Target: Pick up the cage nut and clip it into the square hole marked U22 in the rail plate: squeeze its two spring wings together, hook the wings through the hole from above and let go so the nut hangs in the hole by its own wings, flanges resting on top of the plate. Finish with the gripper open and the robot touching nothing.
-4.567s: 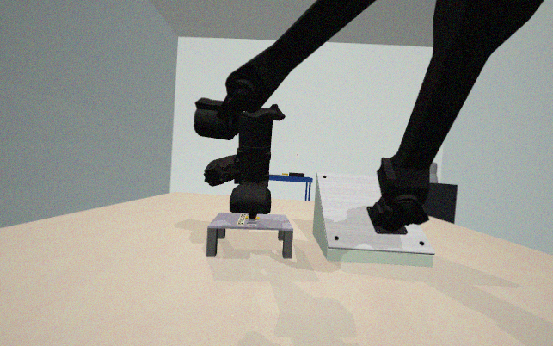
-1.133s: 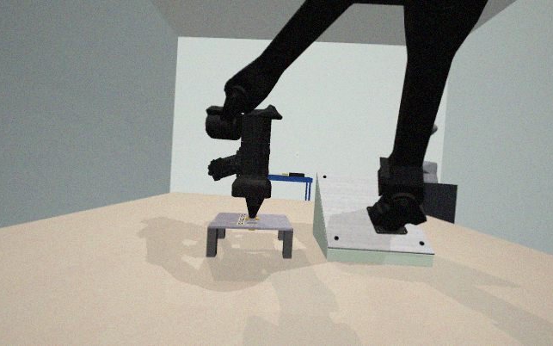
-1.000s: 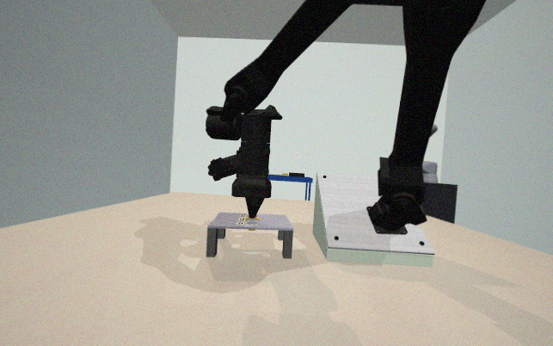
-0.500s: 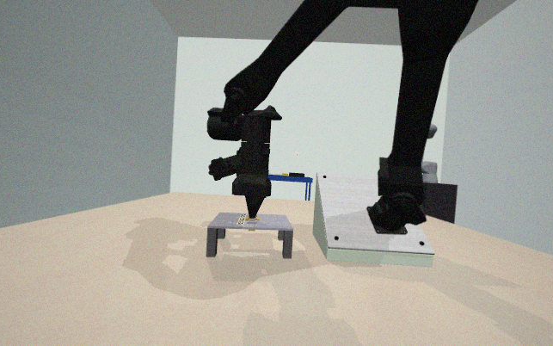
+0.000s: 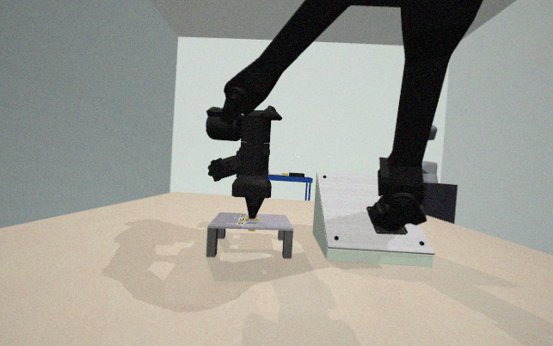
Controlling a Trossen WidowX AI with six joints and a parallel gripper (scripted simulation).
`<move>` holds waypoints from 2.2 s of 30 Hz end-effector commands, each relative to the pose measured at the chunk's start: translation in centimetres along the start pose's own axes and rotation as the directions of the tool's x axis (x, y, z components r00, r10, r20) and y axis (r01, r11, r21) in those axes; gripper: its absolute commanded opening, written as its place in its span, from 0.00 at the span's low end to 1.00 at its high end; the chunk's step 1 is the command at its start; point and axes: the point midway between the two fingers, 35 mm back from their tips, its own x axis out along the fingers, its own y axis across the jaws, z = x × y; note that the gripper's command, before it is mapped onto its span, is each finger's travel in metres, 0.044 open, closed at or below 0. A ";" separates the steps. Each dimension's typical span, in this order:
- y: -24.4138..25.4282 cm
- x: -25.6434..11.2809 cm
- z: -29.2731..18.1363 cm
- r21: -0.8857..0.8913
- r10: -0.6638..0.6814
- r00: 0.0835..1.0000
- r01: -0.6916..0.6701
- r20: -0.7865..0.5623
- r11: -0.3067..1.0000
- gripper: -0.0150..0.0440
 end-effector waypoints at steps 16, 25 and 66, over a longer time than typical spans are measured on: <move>0.1 -0.1 0.0 0.002 -0.006 1.000 0.006 -0.002 1.000 0.29; 0.1 -0.1 0.0 0.002 -0.006 1.000 0.006 -0.002 1.000 0.29; -0.2 0.1 0.0 0.001 0.063 0.998 -0.063 -0.001 0.998 0.29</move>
